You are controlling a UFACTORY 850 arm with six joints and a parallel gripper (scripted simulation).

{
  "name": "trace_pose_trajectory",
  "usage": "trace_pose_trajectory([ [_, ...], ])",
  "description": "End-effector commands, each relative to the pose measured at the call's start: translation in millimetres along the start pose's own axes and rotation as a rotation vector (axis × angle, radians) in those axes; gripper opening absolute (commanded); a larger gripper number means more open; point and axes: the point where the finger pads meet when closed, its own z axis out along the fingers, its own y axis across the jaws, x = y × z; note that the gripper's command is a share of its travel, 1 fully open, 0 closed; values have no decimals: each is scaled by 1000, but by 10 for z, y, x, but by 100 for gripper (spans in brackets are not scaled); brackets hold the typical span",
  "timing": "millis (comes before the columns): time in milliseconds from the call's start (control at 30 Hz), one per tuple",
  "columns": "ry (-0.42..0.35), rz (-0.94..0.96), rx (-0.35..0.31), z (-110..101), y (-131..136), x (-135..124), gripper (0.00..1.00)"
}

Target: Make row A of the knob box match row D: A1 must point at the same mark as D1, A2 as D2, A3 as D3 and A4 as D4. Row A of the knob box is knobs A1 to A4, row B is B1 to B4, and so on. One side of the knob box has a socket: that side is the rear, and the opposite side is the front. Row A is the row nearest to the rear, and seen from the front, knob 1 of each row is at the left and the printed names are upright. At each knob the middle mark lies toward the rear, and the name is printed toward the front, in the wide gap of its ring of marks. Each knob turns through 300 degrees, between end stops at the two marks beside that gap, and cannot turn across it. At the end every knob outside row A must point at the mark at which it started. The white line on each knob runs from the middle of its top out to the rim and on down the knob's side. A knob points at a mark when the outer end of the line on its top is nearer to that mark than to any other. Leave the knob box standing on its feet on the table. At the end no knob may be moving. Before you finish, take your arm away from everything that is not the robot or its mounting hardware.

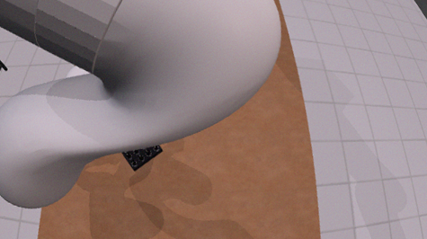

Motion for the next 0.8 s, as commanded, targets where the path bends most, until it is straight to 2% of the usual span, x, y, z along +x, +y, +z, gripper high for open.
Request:
trace_pose_trajectory([
  [0, -1, -25, 0, -2, 1, -3, 8],
  [767, -1, -283, 0, -2, 1, -3, 8],
])
